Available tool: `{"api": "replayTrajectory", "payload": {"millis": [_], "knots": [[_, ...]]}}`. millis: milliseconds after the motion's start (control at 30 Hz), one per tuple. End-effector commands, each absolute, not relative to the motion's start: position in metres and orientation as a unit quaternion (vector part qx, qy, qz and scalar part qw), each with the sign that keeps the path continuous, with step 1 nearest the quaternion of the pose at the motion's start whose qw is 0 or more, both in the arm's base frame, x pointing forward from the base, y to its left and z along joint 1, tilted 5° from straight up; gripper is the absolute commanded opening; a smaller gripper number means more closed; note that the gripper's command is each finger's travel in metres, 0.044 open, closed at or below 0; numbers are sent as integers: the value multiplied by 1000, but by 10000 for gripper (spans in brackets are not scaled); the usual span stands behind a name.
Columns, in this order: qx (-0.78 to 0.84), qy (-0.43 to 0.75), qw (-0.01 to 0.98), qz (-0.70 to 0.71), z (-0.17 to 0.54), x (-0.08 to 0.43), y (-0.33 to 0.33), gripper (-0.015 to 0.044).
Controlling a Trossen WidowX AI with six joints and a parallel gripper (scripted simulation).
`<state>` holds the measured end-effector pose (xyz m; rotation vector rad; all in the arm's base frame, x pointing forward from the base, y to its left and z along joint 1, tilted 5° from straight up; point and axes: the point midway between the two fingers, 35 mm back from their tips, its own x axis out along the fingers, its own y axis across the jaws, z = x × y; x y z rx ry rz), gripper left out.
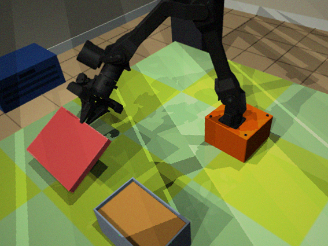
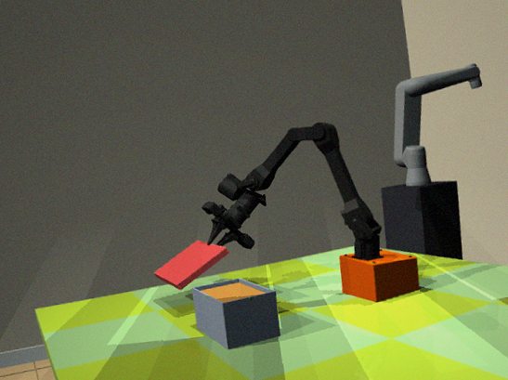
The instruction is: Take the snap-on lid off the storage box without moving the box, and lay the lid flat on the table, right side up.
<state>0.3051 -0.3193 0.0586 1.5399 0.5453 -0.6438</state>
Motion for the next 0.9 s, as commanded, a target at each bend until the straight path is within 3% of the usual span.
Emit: {"api": "replayTrajectory", "payload": {"millis": [0, 867], "knots": [[674, 239, 642, -276, 57, 306, -319, 0], [674, 239, 642, -276, 36, 305, -318, 0]]}}
